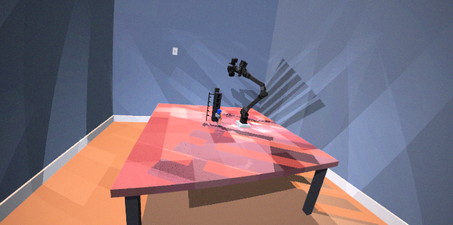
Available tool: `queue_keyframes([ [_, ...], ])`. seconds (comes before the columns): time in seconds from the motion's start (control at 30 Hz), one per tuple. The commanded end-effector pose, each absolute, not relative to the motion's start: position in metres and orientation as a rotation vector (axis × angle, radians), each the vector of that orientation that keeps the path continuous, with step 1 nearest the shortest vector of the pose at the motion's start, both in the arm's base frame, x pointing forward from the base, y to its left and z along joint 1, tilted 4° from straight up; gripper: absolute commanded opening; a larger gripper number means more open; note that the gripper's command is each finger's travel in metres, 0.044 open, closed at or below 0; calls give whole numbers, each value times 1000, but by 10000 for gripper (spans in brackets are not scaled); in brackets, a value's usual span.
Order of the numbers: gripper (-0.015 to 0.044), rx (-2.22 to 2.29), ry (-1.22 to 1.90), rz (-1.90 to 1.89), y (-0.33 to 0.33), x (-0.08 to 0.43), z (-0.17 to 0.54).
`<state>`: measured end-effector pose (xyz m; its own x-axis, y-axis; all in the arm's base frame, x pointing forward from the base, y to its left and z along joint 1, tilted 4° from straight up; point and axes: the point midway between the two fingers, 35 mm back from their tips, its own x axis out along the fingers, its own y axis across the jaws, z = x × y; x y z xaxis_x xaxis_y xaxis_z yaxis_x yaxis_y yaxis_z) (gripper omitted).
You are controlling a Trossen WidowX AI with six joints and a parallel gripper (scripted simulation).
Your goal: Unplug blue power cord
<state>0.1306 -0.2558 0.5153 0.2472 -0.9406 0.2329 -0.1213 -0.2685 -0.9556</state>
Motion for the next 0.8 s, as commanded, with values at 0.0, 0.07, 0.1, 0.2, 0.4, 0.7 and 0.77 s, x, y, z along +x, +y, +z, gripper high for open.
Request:
queue_keyframes([
  [0.0,160,-1610,945,-978,-256,168,495],
  [0.07,160,-1608,914,-903,-253,185,485],
  [0.1,160,-1606,898,-863,-250,193,480],
  [0.2,160,-1598,853,-742,-242,220,463],
  [0.4,160,-1576,776,-496,-217,273,426],
  [0.7,160,-1528,689,-143,-162,336,370],
  [0.77,160,-1515,674,-63,-146,348,357],
])
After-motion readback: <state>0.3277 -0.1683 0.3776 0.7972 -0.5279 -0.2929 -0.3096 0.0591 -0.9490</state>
